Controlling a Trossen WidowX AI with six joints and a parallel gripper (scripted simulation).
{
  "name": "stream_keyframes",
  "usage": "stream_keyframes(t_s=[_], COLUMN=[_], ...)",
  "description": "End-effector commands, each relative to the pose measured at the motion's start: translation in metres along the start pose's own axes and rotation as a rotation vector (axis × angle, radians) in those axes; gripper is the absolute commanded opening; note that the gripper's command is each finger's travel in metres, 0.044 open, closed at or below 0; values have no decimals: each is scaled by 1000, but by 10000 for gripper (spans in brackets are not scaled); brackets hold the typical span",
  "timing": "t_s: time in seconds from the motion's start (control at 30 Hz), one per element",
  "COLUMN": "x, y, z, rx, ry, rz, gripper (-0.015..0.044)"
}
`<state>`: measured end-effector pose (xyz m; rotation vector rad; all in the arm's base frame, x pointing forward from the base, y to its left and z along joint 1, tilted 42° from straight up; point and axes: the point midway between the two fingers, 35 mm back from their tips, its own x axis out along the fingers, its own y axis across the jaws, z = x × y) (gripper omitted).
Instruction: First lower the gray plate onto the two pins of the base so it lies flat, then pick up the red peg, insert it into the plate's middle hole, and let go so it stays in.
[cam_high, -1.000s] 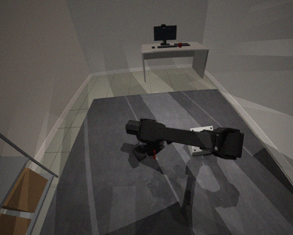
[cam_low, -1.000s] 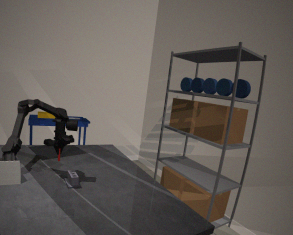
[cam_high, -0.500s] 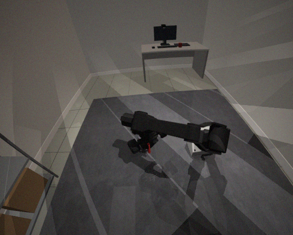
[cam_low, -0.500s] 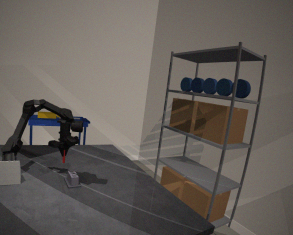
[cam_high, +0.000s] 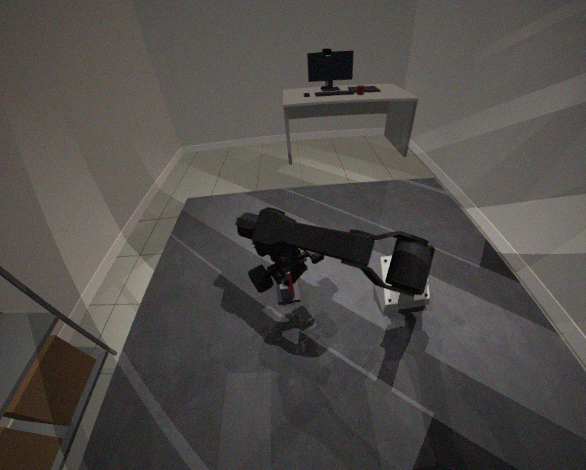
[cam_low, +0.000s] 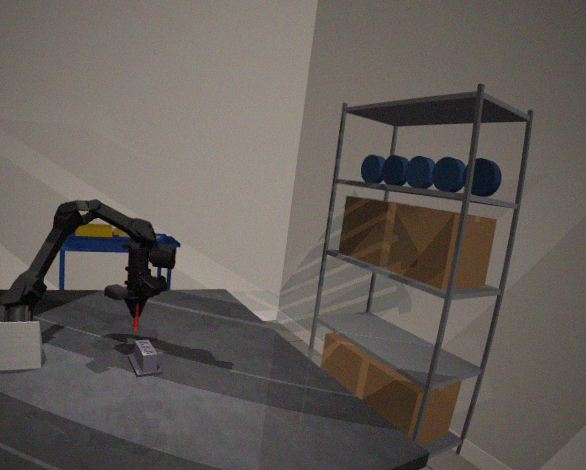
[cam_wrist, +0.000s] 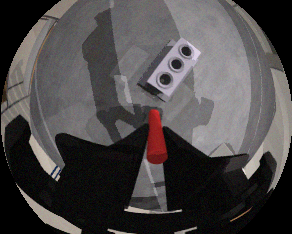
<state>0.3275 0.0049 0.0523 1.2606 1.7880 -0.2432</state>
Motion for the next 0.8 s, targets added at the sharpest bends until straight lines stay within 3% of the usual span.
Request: stream_keyframes(t_s=[0.0,0.77], x=[0,6], y=[-1,-20], z=[13,75], rx=[-4,0], ry=[-3,10], rz=[-1,6], gripper=[0,0])
